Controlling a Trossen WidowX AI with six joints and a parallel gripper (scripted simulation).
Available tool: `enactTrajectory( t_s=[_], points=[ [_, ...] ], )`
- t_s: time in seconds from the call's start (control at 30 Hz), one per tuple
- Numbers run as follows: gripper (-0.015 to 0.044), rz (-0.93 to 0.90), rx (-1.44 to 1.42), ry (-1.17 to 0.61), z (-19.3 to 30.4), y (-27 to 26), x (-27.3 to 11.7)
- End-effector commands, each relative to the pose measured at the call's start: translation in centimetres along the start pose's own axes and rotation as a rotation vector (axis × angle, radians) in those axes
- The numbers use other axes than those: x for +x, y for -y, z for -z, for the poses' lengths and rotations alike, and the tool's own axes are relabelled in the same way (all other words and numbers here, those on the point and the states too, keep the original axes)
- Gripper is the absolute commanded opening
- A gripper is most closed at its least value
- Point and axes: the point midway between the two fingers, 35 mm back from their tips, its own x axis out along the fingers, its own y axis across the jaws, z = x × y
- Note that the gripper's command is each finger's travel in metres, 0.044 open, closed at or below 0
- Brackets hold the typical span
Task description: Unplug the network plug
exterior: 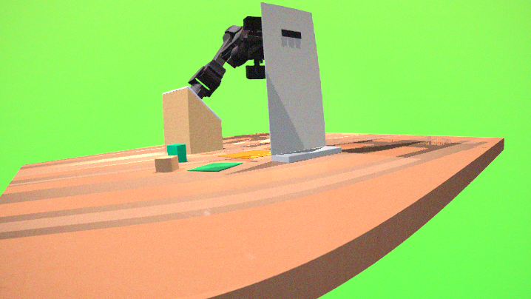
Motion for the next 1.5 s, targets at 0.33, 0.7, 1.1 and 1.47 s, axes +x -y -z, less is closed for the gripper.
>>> enactTrajectory(
  t_s=[0.33,0.7,1.1,1.47],
  points=[
    [0.0000,0.000,0.000,0.000,0.1,0.0,-0.4],
    [0.0000,-0.004,-0.002,-0.001,0.5,2.7,-0.9],
    [0.0000,-0.005,-0.005,0.000,0.8,5.6,-2.2],
    [0.0000,-0.091,-0.035,0.009,1.2,4.0,-1.7]
  ],
)
